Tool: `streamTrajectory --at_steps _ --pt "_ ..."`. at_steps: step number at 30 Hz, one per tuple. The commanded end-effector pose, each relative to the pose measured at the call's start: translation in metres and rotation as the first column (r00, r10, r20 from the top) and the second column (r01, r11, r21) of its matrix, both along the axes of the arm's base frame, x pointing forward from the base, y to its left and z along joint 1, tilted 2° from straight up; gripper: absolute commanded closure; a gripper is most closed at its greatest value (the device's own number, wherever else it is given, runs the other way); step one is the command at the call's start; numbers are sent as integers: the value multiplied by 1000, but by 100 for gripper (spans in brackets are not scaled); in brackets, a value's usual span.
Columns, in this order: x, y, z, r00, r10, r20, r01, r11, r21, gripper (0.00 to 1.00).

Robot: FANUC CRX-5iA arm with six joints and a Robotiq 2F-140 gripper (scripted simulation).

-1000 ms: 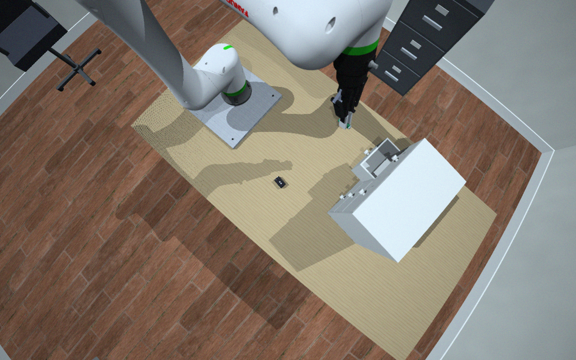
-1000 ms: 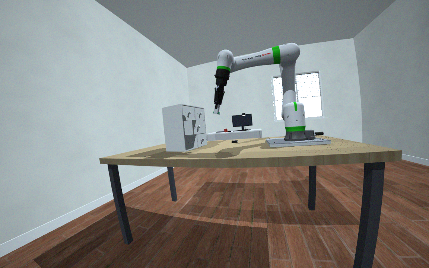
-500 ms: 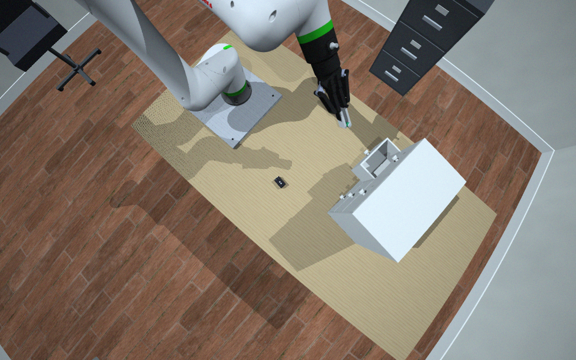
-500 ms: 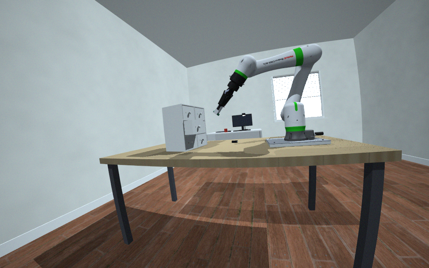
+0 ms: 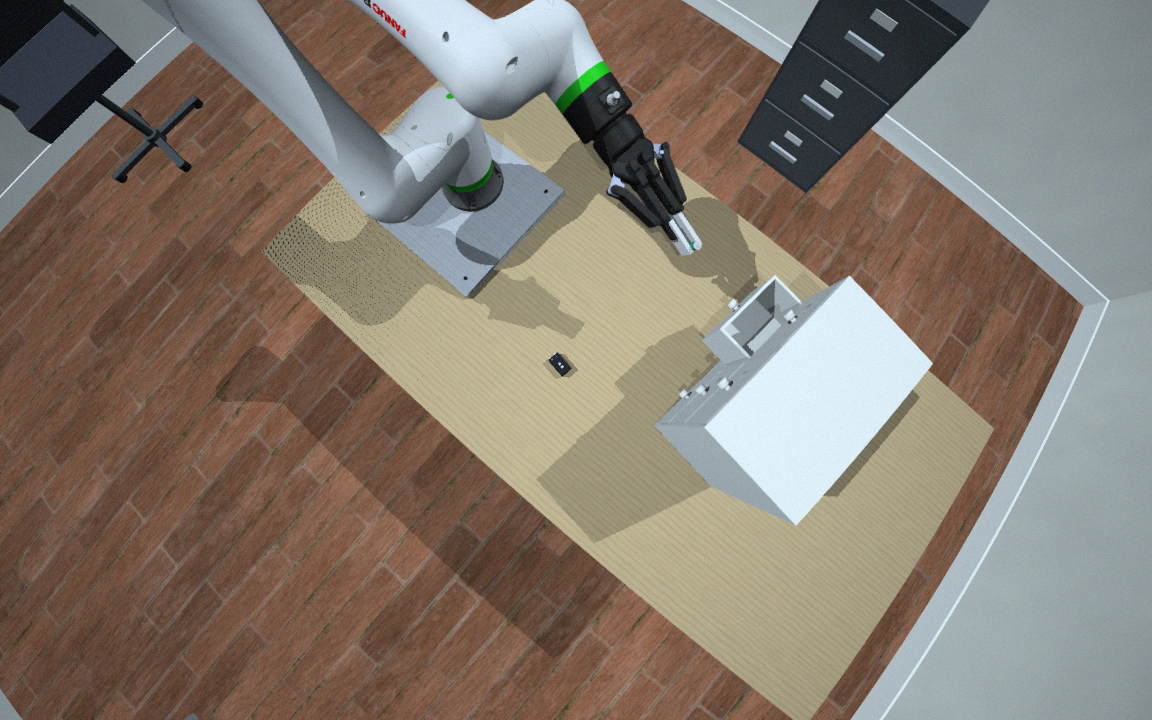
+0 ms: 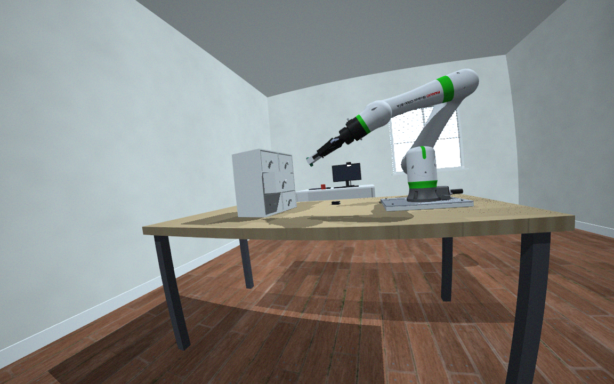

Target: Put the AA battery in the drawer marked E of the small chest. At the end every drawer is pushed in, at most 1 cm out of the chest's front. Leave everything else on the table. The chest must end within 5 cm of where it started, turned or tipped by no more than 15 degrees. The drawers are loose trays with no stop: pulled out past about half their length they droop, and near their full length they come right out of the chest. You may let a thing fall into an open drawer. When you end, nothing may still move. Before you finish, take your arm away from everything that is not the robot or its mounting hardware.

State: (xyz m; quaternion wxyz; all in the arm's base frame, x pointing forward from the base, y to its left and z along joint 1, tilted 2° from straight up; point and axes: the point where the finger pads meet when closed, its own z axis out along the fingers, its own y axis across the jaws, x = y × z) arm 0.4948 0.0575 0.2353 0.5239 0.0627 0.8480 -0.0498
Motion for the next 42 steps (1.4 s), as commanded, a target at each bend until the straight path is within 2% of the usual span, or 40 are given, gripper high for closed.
streamTrajectory --at_steps 1,20,42 --pt "-1 0 -2 999 -20 26 20 1000 -14 94" --pt "-1 0 -1 994 -17 104 20 999 -26 94" --pt "1 -1 0 994 -17 110 20 999 -26 94"
